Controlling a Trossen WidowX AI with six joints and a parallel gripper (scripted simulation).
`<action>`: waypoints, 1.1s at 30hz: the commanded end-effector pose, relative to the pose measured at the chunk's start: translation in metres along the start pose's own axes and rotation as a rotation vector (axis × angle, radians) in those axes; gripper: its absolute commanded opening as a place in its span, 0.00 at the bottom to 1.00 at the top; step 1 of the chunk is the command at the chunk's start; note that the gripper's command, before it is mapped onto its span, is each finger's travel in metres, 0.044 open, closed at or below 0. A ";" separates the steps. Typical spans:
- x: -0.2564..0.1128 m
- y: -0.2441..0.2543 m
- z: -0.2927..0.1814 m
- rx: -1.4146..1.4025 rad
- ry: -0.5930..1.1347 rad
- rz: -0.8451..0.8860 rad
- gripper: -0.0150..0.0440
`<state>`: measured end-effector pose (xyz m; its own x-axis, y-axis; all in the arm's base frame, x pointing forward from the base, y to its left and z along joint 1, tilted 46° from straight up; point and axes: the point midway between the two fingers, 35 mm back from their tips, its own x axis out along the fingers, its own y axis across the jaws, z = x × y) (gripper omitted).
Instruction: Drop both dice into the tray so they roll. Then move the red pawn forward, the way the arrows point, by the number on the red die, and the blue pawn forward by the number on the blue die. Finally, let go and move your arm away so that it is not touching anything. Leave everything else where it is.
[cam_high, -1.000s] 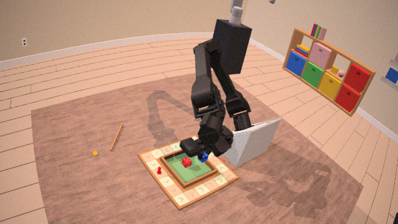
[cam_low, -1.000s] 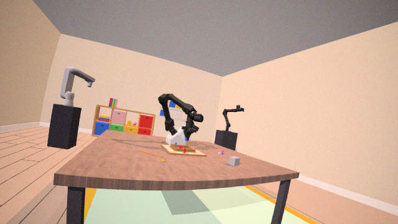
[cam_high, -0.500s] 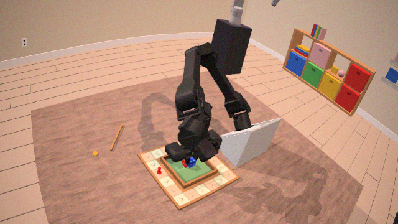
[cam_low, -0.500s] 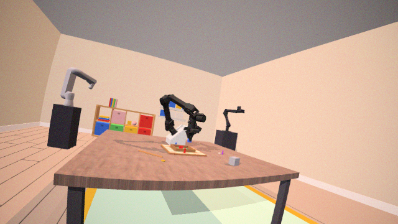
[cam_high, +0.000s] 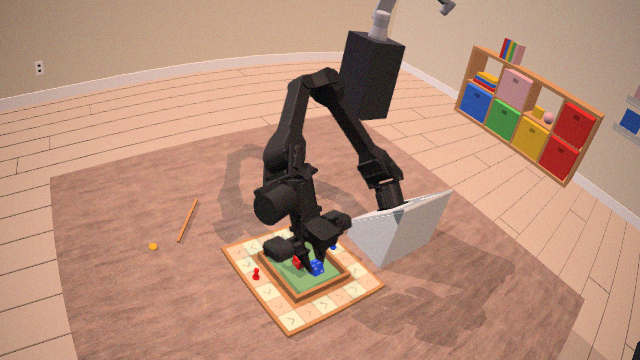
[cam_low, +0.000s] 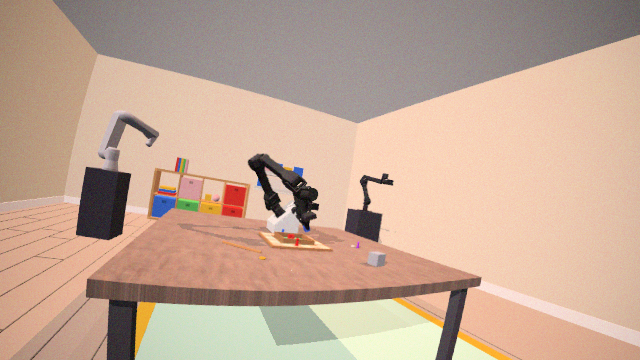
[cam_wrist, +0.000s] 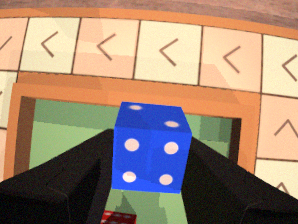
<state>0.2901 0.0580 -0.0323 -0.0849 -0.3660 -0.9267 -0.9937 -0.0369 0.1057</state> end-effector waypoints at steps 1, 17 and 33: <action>-0.001 0.000 0.001 -0.010 -0.122 -0.012 0.25; -0.029 -0.005 -0.007 -0.047 -0.425 -0.098 0.25; -0.037 0.060 -0.013 -0.048 -0.425 -0.095 0.25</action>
<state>0.2354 0.0555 0.0110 -0.0334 0.0467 -0.9984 -0.9945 -0.1012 0.0286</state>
